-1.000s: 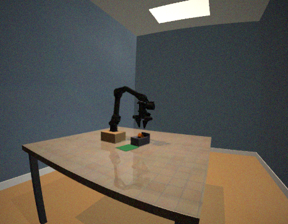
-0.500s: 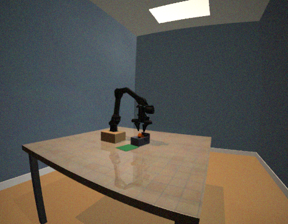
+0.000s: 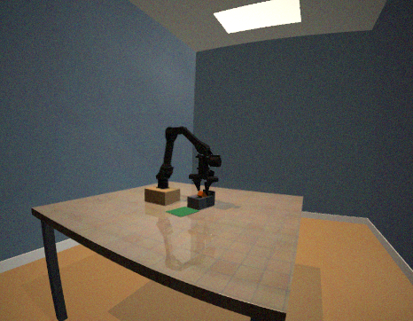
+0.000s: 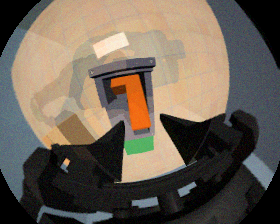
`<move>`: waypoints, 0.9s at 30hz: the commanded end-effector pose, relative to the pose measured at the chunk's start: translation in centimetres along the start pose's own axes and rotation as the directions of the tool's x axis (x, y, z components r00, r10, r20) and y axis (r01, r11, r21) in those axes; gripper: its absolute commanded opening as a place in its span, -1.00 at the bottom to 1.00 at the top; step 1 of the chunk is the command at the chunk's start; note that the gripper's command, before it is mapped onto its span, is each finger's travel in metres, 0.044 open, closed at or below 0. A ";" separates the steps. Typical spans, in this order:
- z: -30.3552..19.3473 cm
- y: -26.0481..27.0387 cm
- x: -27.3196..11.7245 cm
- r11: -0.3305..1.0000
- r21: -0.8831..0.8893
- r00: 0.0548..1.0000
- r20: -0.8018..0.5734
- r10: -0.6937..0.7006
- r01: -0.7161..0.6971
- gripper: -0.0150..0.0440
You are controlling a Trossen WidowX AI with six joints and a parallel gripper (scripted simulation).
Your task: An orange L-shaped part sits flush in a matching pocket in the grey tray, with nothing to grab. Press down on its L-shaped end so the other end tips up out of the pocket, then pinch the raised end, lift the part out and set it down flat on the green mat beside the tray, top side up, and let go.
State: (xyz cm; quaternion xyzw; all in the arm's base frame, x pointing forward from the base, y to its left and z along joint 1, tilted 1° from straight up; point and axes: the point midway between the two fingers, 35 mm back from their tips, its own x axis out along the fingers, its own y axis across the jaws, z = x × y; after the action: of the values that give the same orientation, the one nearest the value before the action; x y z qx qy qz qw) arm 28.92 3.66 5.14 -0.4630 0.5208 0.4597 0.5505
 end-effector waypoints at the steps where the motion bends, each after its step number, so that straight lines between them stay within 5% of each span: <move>1: -0.1 0.1 0.7 1.000 -0.005 1.000 -0.003 0.001 -0.001 0.46; 14: -0.1 0.2 2.5 1.000 -0.005 1.000 -0.003 0.001 -0.001 0.46; 19: 0.0 0.1 2.2 1.000 -0.001 1.000 0.000 0.002 -0.002 0.01; 27: 0.0 0.1 2.2 1.000 -0.001 1.000 0.000 0.002 -0.002 -0.17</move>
State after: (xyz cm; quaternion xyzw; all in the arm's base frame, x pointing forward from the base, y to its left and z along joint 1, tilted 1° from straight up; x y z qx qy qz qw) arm 28.85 3.69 2.89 -0.4629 0.5212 0.4606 0.5495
